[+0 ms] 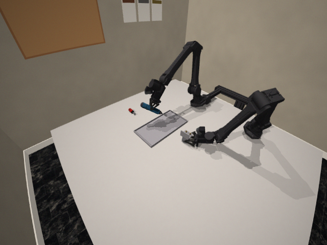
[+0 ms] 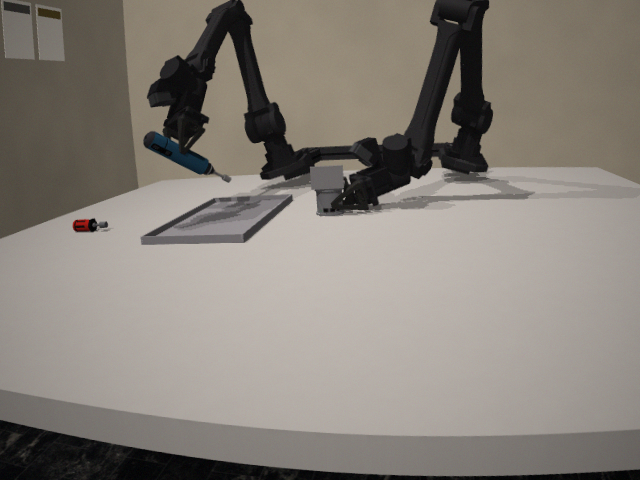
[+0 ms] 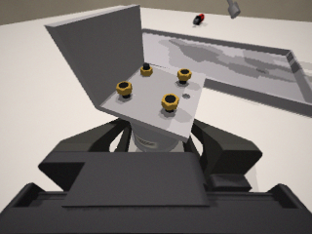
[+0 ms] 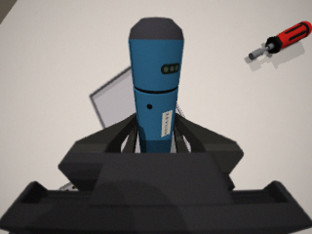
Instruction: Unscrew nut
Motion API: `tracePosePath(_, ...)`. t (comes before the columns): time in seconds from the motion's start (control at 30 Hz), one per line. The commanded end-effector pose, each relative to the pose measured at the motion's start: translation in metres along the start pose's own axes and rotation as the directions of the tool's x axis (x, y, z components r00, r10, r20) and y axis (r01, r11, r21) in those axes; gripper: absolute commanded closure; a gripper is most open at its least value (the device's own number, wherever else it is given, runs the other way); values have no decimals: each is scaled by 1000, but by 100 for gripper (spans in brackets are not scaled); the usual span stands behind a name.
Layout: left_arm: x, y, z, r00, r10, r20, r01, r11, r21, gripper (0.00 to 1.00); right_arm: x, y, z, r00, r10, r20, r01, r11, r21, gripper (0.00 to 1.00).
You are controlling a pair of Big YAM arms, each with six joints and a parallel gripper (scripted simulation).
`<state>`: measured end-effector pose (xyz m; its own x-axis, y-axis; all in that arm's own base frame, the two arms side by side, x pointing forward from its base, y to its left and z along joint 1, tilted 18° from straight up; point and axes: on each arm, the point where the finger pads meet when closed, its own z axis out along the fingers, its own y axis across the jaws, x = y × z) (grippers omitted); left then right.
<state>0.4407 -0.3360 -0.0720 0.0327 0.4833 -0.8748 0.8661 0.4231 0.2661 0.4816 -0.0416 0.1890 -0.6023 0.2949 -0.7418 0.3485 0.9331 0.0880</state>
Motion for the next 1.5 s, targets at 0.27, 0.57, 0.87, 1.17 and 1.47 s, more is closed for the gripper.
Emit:
tracePosePath(0.27,-7,4,4,1000,9,16,-9,1000,-7,41,-5,55,-20,983,-118,141,134,985,-108,58)
tracePosePath(0.57,-7,4,4,1000,9,16,-9,1000,-7,41,1,71,-24,973,-151,173,175,975,-134,58)
tracePosePath(0.87,-7,4,4,1000,9,16,-9,1000,-7,41,-4,107,-40,943,-199,267,252,950,-185,58)
tracePosePath(1.17,-7,4,4,1000,9,16,-9,1000,-7,41,22,117,-43,928,-243,284,306,930,-204,58)
tracePosePath(1.47,-7,4,4,1000,9,16,-9,1000,-7,41,9,151,-64,887,-257,383,364,899,-241,58)
